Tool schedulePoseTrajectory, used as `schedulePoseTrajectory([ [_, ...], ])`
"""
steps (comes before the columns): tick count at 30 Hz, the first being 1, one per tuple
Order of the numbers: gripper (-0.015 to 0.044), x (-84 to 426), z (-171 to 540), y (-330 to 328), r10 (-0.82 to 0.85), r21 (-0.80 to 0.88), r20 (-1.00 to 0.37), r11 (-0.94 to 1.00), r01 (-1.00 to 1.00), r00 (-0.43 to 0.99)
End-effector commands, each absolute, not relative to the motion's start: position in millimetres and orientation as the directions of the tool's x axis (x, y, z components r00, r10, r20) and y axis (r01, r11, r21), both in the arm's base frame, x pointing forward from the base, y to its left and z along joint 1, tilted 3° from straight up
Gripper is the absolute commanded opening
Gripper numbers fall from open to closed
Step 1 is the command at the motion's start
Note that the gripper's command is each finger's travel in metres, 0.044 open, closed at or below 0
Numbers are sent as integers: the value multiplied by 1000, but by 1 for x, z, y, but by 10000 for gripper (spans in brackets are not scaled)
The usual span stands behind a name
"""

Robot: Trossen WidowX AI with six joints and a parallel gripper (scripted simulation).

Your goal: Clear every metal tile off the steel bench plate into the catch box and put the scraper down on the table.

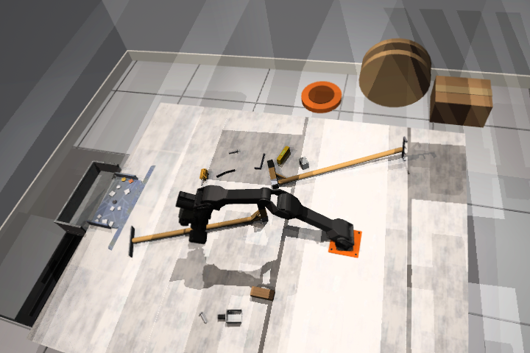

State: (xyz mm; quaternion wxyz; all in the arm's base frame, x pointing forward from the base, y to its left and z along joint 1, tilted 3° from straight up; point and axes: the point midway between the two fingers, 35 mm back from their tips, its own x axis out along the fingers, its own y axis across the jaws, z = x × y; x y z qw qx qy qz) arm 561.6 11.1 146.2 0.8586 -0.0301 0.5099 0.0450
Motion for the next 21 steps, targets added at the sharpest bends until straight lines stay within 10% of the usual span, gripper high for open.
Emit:
schedulePoseTrajectory([
  [1, 0, 562, 138, 8, 36, -8, -883, 996, -92, 468],
  [21, 0, 566, 86, 8, 24, -1, -897, 998, -56, 440],
])
